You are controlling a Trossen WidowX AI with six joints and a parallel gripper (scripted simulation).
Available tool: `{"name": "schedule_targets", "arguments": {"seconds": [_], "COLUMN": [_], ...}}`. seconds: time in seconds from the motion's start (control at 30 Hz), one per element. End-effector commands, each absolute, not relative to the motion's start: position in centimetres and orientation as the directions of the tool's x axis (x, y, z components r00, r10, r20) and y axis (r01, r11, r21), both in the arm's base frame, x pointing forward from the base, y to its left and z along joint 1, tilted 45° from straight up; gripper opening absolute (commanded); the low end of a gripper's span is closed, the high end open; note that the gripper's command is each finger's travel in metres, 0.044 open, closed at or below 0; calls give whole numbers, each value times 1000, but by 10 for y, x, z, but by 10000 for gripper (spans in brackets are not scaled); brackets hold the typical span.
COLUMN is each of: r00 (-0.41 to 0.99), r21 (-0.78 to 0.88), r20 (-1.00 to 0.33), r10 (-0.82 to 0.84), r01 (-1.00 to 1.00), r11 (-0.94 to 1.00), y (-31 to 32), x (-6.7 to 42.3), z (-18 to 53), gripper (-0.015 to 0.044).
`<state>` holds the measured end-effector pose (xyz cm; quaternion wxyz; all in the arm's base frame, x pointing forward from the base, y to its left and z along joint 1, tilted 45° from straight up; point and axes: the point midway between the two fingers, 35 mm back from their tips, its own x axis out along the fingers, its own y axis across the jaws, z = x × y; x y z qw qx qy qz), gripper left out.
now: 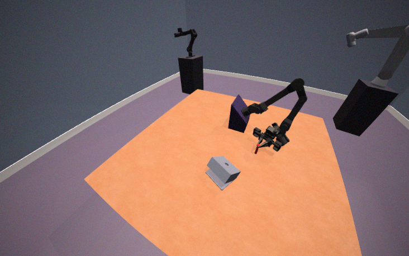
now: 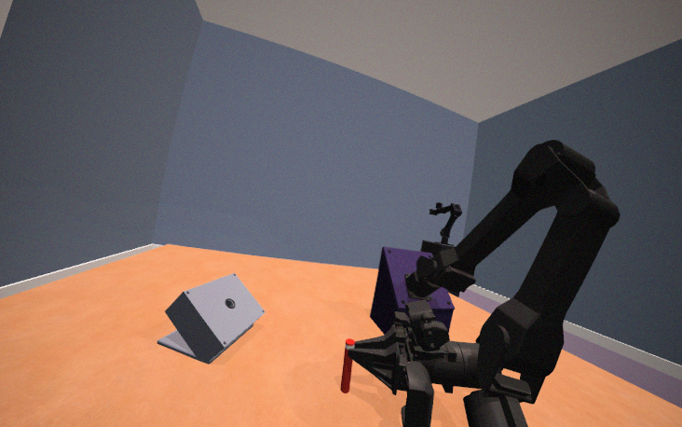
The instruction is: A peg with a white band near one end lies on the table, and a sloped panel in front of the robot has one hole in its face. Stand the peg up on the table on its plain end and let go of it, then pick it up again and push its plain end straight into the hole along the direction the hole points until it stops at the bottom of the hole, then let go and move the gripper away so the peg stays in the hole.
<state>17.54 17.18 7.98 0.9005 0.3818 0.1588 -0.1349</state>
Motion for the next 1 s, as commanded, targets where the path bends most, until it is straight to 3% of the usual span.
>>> {"name": "schedule_targets", "arguments": {"seconds": [0.0, 0.13, 0.97], "r00": [913, 914, 914], "r21": [645, 645, 645], "r20": [-390, -388, -388], "r10": [-121, -123, -123], "r01": [364, 364, 364], "r11": [672, 672, 672], "y": [174, 172, 172], "x": [174, 175, 175], "z": [79, 80, 80], "gripper": [49, 130, 130]}}
